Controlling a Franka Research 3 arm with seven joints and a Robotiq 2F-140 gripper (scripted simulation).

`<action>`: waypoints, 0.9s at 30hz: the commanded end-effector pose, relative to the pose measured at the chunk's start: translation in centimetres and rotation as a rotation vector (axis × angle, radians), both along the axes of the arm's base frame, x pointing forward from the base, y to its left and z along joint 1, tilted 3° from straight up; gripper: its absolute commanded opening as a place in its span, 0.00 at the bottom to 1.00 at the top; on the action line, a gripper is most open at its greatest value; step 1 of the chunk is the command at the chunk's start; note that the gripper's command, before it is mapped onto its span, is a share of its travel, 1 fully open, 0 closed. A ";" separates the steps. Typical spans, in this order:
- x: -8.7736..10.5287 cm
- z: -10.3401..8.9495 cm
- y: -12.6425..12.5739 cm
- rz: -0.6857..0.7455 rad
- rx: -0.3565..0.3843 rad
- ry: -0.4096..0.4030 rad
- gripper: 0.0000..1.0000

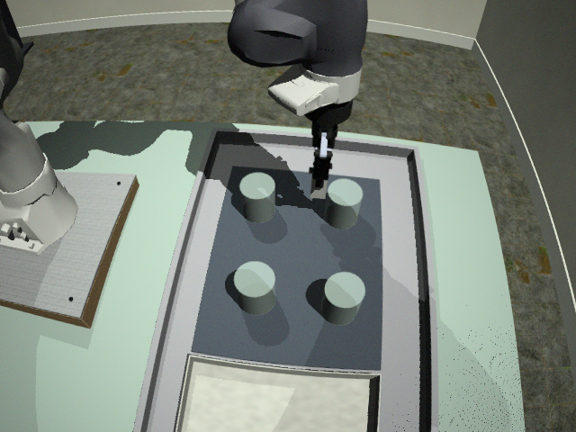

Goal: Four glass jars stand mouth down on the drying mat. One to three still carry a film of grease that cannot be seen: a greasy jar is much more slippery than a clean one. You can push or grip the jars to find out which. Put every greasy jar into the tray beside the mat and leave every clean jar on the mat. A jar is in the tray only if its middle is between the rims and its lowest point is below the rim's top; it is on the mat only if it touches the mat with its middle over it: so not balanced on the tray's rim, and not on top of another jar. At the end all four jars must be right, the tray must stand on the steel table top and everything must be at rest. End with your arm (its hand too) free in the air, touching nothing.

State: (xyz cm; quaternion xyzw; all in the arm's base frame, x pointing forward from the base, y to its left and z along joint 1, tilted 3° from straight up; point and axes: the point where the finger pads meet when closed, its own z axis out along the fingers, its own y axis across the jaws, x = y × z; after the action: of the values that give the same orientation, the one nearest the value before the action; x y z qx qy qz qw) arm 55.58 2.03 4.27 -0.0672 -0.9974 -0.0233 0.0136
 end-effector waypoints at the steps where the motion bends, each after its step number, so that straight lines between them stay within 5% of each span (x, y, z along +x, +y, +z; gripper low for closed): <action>1: 0.0 -0.1 0.0 -0.005 0.002 0.004 0.00; 27: 0.3 -0.1 0.0 -0.005 0.002 0.004 0.00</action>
State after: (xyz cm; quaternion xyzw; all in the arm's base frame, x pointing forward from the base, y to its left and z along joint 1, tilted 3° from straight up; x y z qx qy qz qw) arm 55.89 2.05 4.25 -0.0671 -0.9974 -0.0234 0.0137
